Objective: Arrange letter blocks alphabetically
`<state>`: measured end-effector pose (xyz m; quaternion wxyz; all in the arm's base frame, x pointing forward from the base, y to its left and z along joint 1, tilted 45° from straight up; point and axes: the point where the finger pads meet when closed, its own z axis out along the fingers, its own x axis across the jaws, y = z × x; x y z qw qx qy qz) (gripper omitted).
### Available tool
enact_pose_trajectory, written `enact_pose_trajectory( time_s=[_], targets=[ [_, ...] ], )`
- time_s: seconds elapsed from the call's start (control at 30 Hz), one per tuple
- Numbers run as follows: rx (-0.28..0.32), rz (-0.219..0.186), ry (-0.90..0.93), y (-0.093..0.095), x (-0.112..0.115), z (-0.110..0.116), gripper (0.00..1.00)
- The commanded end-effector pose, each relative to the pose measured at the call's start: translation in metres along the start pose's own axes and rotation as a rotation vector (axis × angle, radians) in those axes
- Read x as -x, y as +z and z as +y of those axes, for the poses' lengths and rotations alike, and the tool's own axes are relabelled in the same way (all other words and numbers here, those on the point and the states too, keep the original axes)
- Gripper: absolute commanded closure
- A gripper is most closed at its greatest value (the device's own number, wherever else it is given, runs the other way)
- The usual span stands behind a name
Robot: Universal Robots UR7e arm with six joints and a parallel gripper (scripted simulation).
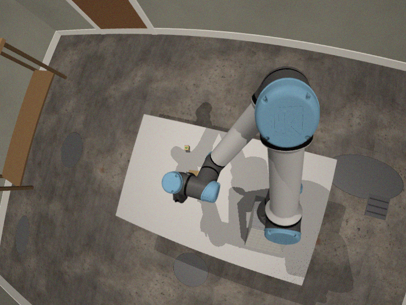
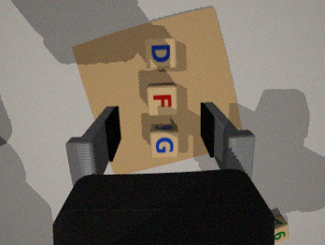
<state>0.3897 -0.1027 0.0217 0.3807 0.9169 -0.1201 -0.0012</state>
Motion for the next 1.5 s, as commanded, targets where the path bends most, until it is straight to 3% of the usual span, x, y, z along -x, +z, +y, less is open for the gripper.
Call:
enact_pose_trajectory(
  time_s=[0.0,0.17,0.6,0.83,1.47],
  targets=[
    [0.0,0.008,0.004,-0.009,-0.003,0.001,0.0],
    [0.0,0.008,0.004,-0.016,-0.003,0.001,0.0],
    [-0.002,0.008,0.004,-0.07,-0.003,0.001,0.0],
    [-0.002,0.008,0.004,-0.084,-0.003,0.001,0.0],
    [0.0,0.004,0.002,-0.088,-0.001,0.0,0.0]
  ],
)
